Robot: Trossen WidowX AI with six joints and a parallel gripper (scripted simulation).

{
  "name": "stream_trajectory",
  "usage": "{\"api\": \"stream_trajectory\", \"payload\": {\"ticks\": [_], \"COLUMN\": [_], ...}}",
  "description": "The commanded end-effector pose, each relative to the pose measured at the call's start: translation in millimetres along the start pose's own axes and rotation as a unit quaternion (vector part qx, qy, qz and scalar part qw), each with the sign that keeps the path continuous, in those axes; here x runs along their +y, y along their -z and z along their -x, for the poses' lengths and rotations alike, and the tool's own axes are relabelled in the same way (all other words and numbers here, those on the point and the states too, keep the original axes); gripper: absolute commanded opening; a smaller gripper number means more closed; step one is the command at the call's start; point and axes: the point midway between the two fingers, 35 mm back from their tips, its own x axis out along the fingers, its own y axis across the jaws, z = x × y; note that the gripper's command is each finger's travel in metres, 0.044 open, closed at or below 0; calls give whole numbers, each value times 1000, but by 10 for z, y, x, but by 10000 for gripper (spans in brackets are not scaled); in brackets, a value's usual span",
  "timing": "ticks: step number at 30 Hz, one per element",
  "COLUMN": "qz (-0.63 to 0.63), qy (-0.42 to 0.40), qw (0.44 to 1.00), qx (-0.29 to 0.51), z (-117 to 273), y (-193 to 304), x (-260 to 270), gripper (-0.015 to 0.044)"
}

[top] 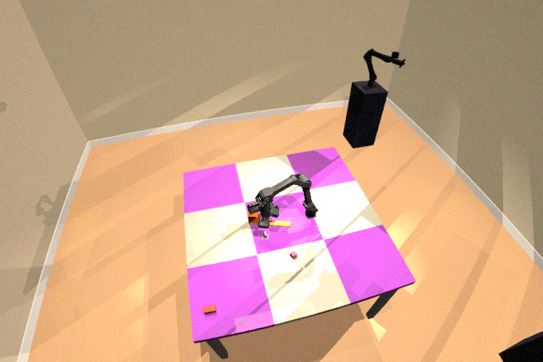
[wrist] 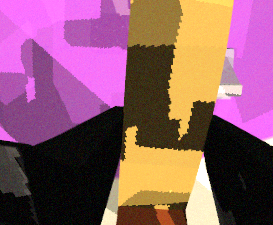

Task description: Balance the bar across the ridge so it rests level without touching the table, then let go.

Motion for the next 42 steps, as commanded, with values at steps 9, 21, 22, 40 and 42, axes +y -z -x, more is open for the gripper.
{"api": "stream_trajectory", "payload": {"ticks": [9,21,22,40,42], "qz": [63,63,63,63,63], "qy": [6,6,6,6,6], "qw": [998,998,998,998,998], "qx": [3,3,3,3,3], "z": [44,-105,-121,-393,-395], "y": [-246,-250,-249,-247,-246], "x": [-372,-393,-392,-364,-365], "gripper": [0,0,0,0,0]}}
